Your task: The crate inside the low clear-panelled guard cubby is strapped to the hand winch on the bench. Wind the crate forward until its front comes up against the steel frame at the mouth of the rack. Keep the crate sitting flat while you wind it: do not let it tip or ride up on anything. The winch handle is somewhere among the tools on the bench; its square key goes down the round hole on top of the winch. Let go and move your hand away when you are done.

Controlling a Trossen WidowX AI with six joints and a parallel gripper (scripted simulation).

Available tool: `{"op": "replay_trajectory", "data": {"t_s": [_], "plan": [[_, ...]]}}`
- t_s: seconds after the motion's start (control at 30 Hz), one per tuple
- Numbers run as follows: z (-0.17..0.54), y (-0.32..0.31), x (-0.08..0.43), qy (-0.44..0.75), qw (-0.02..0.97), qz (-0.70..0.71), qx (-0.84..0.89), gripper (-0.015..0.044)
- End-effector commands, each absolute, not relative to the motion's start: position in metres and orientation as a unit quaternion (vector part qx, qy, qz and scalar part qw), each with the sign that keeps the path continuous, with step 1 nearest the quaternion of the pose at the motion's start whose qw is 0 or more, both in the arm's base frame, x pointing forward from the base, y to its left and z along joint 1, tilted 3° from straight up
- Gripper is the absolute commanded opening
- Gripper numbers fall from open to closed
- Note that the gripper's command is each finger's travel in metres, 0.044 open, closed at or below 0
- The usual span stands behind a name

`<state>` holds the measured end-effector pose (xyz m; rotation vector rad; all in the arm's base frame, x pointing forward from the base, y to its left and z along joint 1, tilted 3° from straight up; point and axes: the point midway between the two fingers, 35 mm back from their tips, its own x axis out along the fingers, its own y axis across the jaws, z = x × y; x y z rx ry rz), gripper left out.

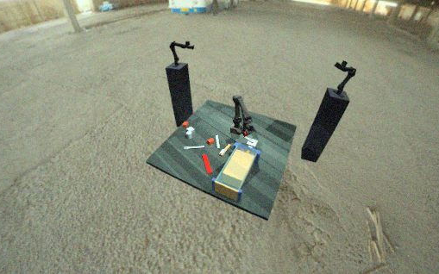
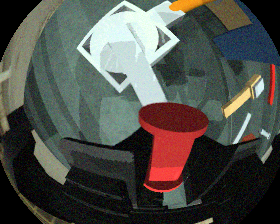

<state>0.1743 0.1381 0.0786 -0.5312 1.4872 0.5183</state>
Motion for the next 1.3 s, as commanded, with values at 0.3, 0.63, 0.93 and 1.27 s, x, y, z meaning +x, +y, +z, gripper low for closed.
{"op": "replay_trajectory", "data": {"t_s": [0.3,0.63,0.93,1.27], "plan": [[0.08,0.131,0.2,0.656,0.683,0.214,-0.241,0.0],[0.081,0.13,0.213,0.655,0.683,0.214,-0.242,0.0],[0.081,0.131,0.225,0.655,0.684,0.214,-0.242,0.0],[0.082,0.133,0.237,0.654,0.684,0.214,-0.242,0.0]]}}
